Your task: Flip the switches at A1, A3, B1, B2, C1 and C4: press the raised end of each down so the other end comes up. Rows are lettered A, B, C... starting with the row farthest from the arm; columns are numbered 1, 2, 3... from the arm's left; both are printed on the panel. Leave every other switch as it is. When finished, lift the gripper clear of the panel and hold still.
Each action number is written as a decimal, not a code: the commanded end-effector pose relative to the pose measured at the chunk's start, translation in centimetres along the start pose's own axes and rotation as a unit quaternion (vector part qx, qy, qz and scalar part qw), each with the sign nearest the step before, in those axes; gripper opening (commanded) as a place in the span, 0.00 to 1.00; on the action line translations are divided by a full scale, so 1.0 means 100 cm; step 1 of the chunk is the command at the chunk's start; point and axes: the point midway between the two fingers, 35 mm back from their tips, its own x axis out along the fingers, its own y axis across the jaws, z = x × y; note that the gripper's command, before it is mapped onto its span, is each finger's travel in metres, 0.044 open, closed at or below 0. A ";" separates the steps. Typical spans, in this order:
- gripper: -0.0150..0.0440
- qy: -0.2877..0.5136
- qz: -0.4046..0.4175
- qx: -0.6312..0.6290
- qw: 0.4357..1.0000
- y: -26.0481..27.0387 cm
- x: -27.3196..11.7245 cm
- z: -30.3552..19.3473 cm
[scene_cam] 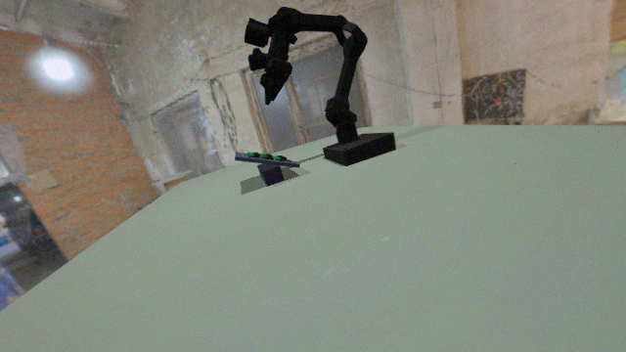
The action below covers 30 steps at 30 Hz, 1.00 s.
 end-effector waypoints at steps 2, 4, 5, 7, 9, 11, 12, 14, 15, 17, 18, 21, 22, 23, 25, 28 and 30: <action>0.84 0.001 0.002 0.001 1.000 0.003 0.013 0.005; 0.75 0.004 0.007 0.005 1.000 0.015 0.049 0.015; 0.71 0.006 0.009 0.007 1.000 0.023 0.069 0.018; 0.62 0.008 0.013 0.010 1.000 0.033 0.093 0.019; 0.53 0.009 0.013 0.010 1.000 0.035 0.097 0.019; 0.44 0.009 0.013 0.010 1.000 0.035 0.097 0.019; 0.40 0.009 0.013 0.010 1.000 0.035 0.097 0.019; 0.31 0.008 0.013 0.010 1.000 0.035 0.100 0.019; 0.26 0.004 0.013 0.010 1.000 0.035 0.108 0.019; 0.25 -0.004 0.013 0.010 1.000 0.036 0.129 0.018; 0.25 -0.005 0.013 0.010 1.000 0.036 0.132 0.017; 0.25 -0.005 0.013 0.010 1.000 0.036 0.132 0.017; 0.25 -0.005 0.013 0.010 1.000 0.036 0.132 0.017; 0.25 -0.005 0.013 0.010 1.000 0.036 0.132 0.017; 0.25 -0.005 0.013 0.010 1.000 0.036 0.137 0.017; 0.25 -0.005 0.013 0.010 1.000 0.036 0.141 0.017; 0.25 -0.005 0.013 0.010 1.000 0.036 0.142 0.017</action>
